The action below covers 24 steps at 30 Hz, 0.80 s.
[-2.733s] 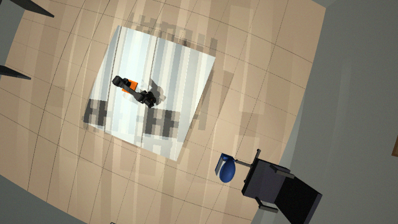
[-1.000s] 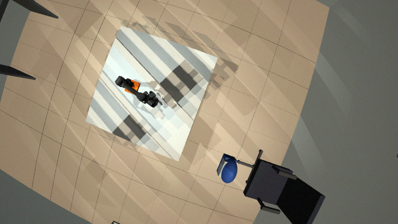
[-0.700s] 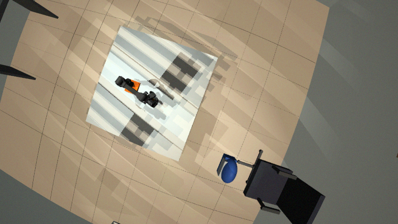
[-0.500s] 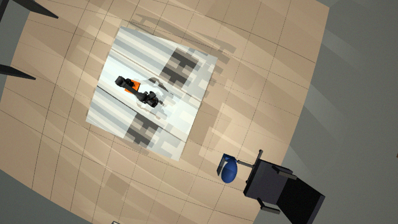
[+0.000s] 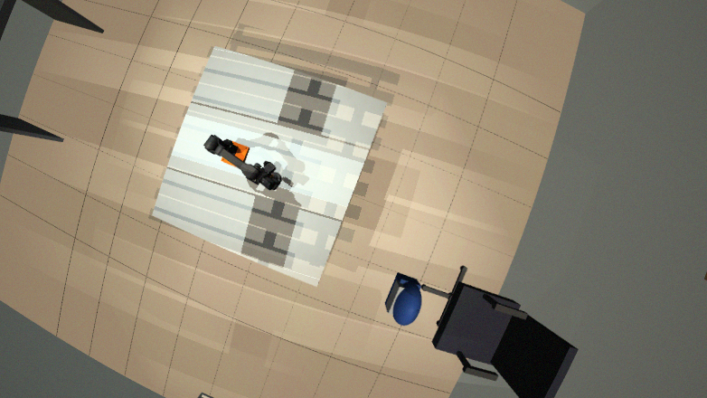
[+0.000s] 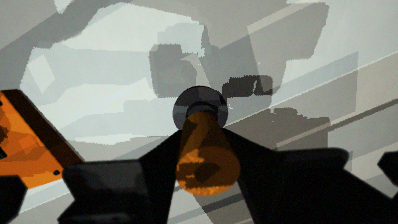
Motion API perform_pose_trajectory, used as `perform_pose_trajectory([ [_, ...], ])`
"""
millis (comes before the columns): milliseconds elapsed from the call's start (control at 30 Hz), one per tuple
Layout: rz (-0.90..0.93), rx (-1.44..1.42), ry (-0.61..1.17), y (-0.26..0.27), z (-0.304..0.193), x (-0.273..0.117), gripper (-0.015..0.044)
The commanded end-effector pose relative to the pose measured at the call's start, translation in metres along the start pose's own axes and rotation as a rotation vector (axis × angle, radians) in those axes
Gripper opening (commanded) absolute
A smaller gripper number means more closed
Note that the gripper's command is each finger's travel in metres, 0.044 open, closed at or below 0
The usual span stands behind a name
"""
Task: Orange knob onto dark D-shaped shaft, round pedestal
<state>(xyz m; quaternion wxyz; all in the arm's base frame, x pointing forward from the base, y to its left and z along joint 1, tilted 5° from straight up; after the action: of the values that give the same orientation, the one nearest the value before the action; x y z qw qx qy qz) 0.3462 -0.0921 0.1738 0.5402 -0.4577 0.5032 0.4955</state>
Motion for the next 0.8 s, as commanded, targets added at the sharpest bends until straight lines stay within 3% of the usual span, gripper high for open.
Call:
perform_pose_trajectory([
  [0, -0.005, -0.081, 0.006, 0.0005, 0.0001, -0.0036, 0.0000],
  [767, -0.006, -0.081, 0.006, -0.0002, -0.0004, 0.0023, 0.0000],
])
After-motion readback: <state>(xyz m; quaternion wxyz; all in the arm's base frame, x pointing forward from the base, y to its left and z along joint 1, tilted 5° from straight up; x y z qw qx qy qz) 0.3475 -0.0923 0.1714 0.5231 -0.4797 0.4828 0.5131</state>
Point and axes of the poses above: the point midway between the two fingers, 35 mm back from their tips, its own x axis out along the fingers, its own y axis across the jaws, z = x × y, the point moved 9 cm from there along -x, back along the fingers, and after that the axes turned 14 degrees about -x, right-handed, at the moved point
